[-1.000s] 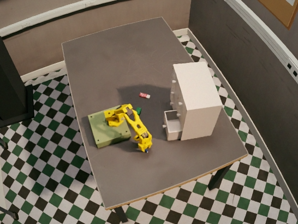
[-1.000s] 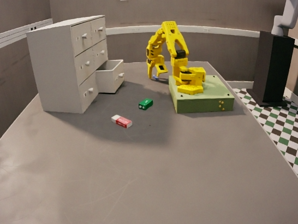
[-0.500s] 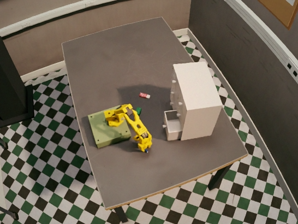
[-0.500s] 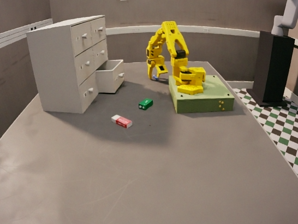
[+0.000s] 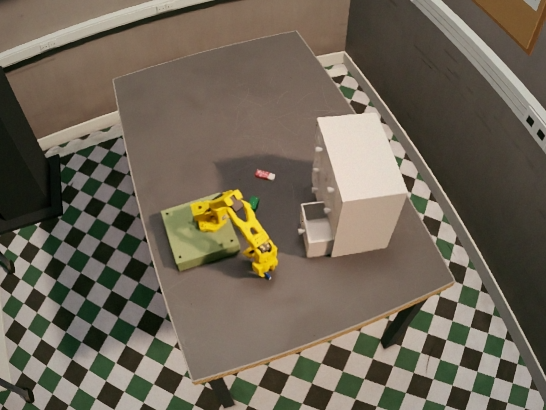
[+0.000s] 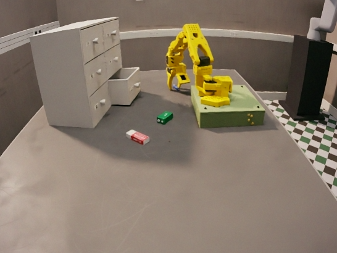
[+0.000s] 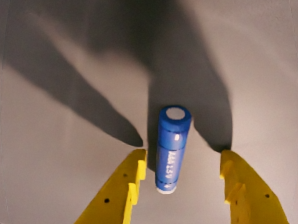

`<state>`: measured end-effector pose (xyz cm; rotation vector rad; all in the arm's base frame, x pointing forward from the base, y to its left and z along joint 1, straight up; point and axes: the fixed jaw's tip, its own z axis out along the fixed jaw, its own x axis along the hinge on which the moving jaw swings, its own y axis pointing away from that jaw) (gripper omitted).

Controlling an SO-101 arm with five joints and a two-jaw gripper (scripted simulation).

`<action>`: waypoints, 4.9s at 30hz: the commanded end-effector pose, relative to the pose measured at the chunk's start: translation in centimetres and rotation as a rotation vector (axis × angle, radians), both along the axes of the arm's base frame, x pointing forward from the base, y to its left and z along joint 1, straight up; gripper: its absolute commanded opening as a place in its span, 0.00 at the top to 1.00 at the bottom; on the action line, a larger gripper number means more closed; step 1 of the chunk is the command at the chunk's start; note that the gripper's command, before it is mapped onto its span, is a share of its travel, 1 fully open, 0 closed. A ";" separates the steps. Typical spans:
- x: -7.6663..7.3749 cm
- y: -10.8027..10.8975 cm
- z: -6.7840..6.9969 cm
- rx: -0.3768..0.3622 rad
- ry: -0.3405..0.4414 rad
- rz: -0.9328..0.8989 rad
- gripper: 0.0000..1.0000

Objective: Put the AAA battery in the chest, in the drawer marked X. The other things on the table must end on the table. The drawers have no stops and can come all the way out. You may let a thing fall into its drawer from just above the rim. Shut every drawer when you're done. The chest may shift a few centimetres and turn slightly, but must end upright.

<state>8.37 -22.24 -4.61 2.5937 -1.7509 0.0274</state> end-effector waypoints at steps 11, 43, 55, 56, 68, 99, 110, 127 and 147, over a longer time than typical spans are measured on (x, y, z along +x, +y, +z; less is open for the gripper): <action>-0.3 0.7 -0.5 0.024 0.010 0.001 0.81; -0.3 0.7 -0.5 0.024 0.010 0.001 0.93; -0.3 0.7 -0.5 0.024 0.010 0.001 0.97; -0.3 0.7 -0.5 0.024 0.010 0.001 0.97; -0.3 0.7 -0.5 0.024 0.010 0.001 1.00; -0.2 0.5 3.0 0.024 0.010 0.001 1.00; -0.3 0.7 5.0 0.024 0.010 0.001 1.00; 2.5 4.5 5.1 0.022 0.011 0.189 1.00; 5.5 8.9 5.1 0.019 0.013 0.449 1.00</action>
